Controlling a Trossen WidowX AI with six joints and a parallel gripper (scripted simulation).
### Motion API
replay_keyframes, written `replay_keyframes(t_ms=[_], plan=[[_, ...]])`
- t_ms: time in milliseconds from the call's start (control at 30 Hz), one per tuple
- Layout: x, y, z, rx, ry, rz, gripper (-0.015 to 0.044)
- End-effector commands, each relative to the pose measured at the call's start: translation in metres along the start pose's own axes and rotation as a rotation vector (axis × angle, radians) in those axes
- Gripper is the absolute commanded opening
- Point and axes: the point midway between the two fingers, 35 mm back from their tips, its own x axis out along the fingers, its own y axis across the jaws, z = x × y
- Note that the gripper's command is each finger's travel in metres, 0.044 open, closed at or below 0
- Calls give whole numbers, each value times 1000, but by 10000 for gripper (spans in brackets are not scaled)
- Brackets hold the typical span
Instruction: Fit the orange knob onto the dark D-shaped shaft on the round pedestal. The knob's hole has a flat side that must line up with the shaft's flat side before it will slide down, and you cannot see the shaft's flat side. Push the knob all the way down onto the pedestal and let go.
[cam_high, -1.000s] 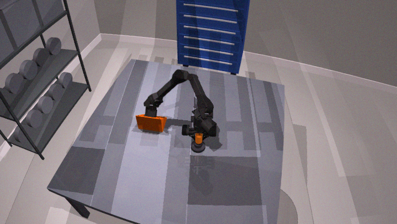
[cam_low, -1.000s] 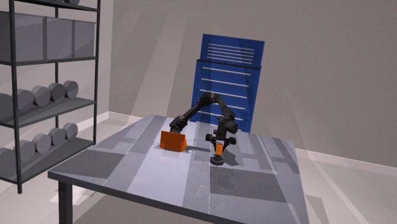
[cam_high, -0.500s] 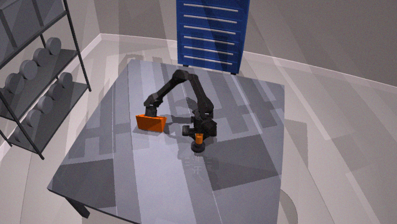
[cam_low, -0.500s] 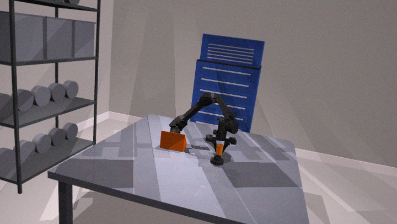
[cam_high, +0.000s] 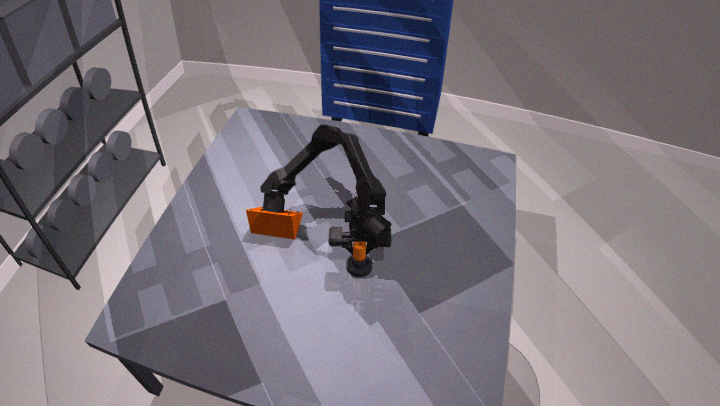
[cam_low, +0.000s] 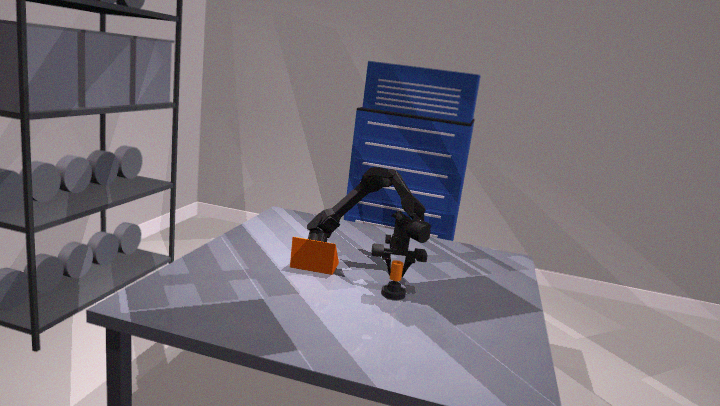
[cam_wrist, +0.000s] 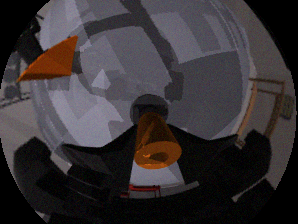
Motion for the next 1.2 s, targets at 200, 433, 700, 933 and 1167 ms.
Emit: replay_keyframes(t_ms=[200,433,700,933,1167], plan=[[1,0,1,-3,0,0,0],[1,-1,0,-3,0,0,0],[-3,-2,-2,-3,0,0,0],[-5,-3,-3,-203,0,0,0],[-3,-5,-3,-213,0,0,0]])
